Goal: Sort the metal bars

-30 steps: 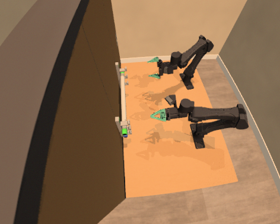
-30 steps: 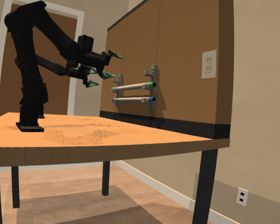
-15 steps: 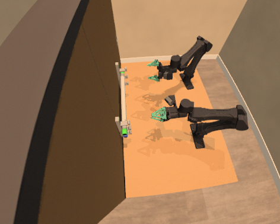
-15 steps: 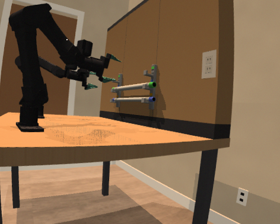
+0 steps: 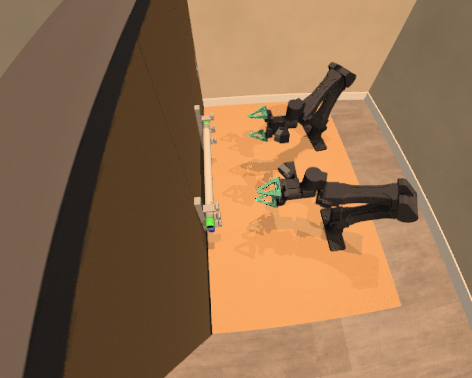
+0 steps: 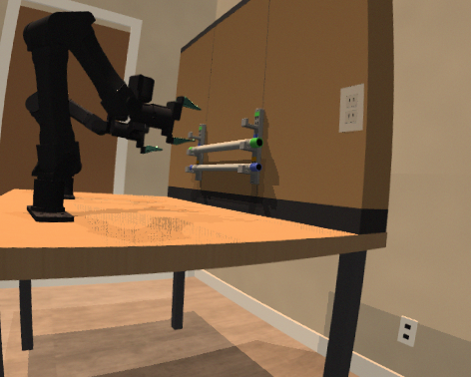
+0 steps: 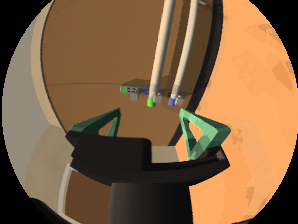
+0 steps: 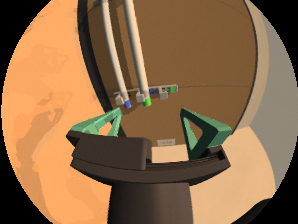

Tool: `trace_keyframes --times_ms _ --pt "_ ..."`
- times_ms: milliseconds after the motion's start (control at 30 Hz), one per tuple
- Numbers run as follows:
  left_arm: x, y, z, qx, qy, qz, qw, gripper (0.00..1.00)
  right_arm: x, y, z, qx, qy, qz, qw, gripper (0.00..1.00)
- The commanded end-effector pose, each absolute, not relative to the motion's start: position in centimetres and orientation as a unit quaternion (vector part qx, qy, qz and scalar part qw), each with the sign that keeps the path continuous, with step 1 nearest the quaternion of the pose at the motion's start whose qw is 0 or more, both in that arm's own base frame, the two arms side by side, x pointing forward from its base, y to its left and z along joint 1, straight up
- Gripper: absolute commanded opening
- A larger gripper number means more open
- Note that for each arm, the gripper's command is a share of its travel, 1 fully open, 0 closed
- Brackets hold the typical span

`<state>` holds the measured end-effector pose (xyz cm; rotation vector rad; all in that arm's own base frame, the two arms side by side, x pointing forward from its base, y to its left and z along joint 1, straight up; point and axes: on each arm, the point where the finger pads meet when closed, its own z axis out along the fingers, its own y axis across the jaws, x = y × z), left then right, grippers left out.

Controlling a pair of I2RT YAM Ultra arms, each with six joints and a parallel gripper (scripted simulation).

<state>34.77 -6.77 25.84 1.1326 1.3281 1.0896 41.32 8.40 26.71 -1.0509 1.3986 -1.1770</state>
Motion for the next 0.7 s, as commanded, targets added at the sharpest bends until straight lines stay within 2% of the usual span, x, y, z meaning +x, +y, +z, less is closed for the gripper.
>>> trace_keyframes --times_ms 0,667 --pt "34.4 -7.1 26.7 0.468 0.530 0.475 0.523 1.00 41.4 8.7 26.7 -0.436 0.561 -0.506 0.490 1.00" --pt "34.1 -7.7 25.6 0.496 0.504 0.504 0.496 1.00 41.6 9.4 25.6 -0.462 0.536 -0.536 0.462 1.00"
